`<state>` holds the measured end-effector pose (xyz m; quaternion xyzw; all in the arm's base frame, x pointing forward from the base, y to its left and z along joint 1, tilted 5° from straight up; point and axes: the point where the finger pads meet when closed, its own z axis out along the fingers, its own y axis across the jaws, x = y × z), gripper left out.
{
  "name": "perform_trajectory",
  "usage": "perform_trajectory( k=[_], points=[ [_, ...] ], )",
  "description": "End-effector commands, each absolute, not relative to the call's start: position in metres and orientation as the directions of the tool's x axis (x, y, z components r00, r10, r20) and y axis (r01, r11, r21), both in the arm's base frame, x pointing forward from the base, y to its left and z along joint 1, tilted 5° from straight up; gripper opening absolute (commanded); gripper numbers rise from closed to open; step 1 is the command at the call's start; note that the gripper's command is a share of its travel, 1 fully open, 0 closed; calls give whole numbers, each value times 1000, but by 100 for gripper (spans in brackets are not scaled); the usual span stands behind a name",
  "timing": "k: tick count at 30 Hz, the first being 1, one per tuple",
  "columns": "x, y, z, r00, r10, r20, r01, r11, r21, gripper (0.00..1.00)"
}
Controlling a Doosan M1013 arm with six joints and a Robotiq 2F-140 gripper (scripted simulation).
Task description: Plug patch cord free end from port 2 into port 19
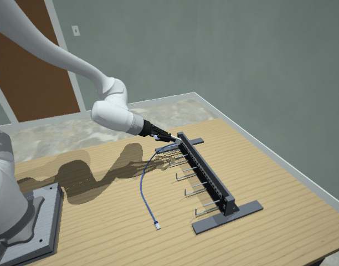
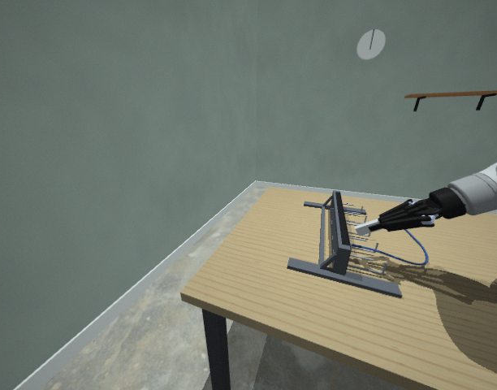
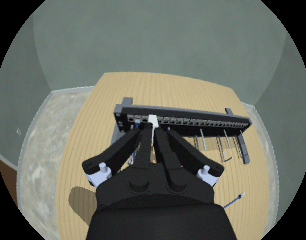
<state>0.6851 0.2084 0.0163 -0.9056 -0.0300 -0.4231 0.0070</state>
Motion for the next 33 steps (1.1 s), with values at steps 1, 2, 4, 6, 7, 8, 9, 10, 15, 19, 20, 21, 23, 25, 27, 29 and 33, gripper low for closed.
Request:
perform_trajectory(
  k=[1,2,4,6,7,8,9,10,15,19,20,21,23,25,27,29,33],
  points=[
    [685,208,16,640,48,767,60,-998,12,0],
    [685,208,16,640,48,767,60,-998,12,0],
    [685,208,16,640,48,767,60,-998,12,0],
    [685,208,16,640,48,767,60,-998,12,0],
    [685,208,16,640,48,767,60,-998,12,0],
    [685,208,16,640,48,767,60,-998,12,0],
    [685,208,16,640,48,767,60,-998,12,0],
    [685,208,16,640,48,767,60,-998,12,0],
    [685,208,16,640,48,767,60,-998,12,0],
    [681,208,20,640,48,767,60,-998,12,0],
    [678,208,22,640,48,767,60,-998,12,0],
    [675,208,25,640,48,767,60,-998,12,0],
    [666,207,32,640,48,767,60,-998,12,0],
    [655,207,42,640,48,767,60,-998,12,0],
    [642,206,52,640,48,767,60,-998,12,0],
    [629,206,63,640,48,767,60,-998,12,0],
    [616,205,74,640,48,767,60,-998,12,0]
  ],
)
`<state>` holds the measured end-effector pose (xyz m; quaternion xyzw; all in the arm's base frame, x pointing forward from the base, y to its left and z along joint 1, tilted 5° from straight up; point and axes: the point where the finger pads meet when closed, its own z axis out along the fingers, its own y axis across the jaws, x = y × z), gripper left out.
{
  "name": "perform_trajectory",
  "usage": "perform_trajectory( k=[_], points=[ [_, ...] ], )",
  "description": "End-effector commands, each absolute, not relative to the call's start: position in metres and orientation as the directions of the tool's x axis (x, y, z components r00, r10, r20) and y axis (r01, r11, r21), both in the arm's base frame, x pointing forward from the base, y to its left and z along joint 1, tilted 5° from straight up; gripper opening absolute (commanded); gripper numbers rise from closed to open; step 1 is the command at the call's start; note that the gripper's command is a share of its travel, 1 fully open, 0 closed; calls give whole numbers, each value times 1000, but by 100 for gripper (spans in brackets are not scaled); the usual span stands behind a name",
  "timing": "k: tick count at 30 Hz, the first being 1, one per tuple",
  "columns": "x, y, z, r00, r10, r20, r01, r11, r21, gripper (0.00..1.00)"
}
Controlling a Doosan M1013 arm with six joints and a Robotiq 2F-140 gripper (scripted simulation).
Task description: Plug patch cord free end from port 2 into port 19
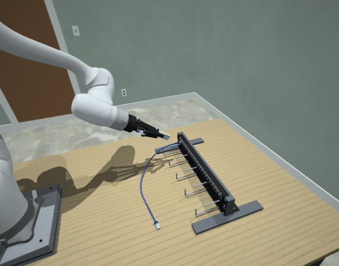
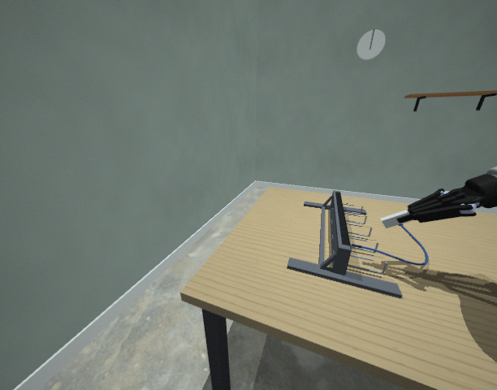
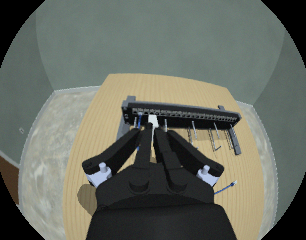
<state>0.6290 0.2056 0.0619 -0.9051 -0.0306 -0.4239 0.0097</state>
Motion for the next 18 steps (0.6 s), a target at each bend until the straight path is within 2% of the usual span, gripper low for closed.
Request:
perform_trajectory(
  k=[1,8,18],
  points=[
    [610,205,80,640,48,767,60,-998,12,0],
    [581,203,104,640,48,767,60,-998,12,0],
    [578,202,106,640,48,767,60,-998,12,0]
  ],
)
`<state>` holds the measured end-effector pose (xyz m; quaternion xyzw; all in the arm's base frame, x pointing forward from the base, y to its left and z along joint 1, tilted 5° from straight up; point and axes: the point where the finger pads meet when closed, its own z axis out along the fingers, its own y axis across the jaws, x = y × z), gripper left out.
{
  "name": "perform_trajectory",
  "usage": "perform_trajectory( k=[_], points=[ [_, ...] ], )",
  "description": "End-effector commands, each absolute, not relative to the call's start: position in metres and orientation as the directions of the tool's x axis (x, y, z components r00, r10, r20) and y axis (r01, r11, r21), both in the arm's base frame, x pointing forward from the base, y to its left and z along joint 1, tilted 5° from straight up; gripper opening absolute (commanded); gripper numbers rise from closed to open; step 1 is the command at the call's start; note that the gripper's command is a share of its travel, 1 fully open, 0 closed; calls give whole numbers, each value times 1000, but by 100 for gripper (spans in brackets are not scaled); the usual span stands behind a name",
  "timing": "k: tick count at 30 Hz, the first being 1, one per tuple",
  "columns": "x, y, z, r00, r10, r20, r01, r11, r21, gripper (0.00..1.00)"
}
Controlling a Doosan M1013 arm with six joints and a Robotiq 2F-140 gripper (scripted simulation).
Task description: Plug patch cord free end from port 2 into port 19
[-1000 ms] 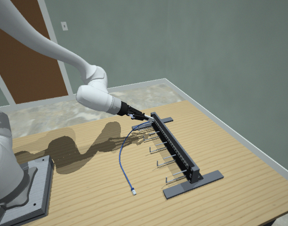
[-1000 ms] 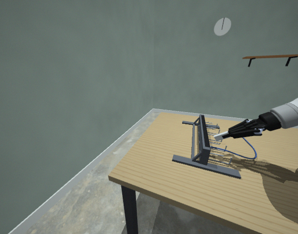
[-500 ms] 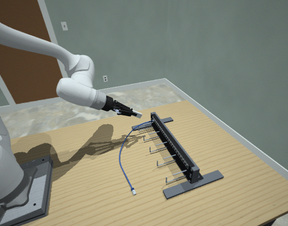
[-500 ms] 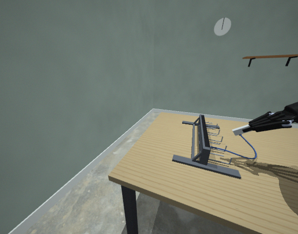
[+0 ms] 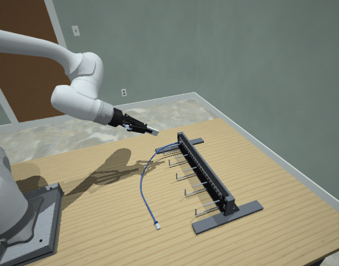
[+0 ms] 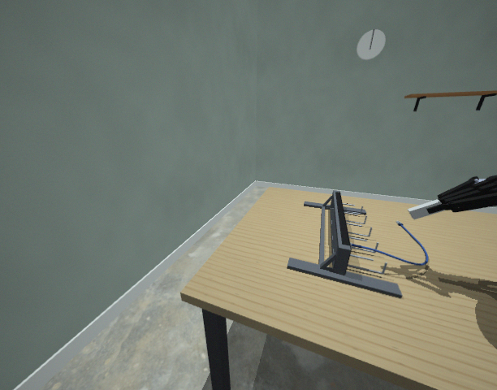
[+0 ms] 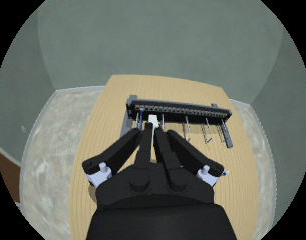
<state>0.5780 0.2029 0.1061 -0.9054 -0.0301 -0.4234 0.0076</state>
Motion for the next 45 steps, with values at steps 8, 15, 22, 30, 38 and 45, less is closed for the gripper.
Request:
perform_trajectory(
  k=[8,15,22,30,38,45],
  points=[
    [579,181,107,640,48,767,60,-998,12,0],
    [581,156,107,640,48,767,60,-998,12,0],
    [583,124,107,640,48,767,60,-998,12,0],
    [584,105,108,640,48,767,60,-998,12,0],
    [584,103,108,640,48,767,60,-998,12,0],
    [596,104,98,640,48,767,60,-998,12,0]
  ],
)
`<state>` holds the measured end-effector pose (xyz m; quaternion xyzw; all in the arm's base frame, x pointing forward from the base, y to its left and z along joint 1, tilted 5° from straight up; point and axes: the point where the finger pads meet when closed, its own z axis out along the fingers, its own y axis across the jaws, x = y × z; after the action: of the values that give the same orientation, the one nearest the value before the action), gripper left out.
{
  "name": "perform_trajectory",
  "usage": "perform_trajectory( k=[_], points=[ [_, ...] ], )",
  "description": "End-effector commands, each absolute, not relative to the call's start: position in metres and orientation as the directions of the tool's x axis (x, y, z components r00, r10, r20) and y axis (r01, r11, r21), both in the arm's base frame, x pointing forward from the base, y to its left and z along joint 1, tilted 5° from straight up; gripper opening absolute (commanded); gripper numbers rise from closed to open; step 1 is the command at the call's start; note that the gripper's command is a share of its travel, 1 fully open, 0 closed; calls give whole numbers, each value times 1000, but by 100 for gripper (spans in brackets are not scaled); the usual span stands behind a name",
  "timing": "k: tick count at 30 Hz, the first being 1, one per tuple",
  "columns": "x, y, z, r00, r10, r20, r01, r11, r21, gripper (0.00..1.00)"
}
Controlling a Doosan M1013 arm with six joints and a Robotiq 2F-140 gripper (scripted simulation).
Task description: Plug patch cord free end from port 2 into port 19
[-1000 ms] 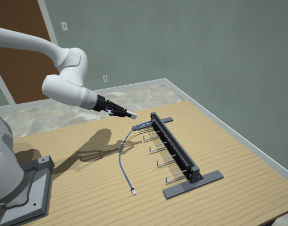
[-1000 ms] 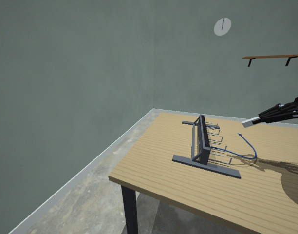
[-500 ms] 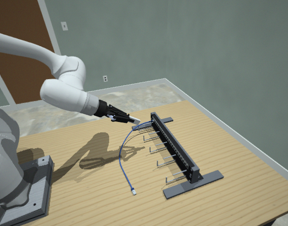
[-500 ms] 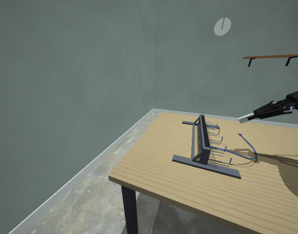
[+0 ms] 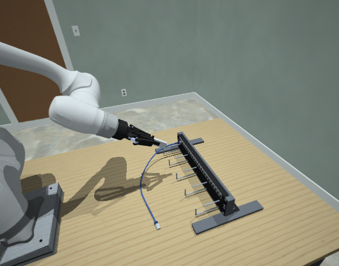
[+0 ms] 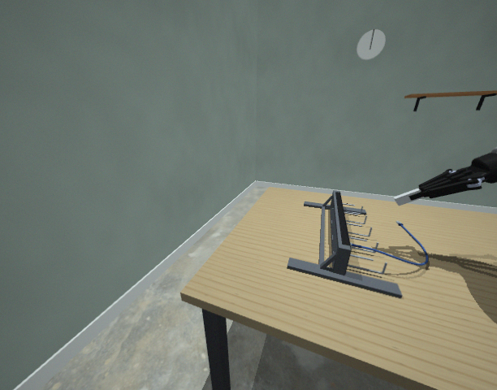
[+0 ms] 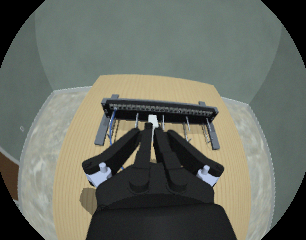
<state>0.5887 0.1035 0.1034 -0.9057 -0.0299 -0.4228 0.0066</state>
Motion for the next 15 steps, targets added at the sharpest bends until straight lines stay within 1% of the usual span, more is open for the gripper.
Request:
perform_trajectory(
  k=[1,4,15],
  points=[
    [600,104,94,640,48,767,60,-998,12,0],
    [605,104,90,640,48,767,60,-998,12,0],
    [672,108,34,640,48,767,60,-998,12,0]
  ],
)
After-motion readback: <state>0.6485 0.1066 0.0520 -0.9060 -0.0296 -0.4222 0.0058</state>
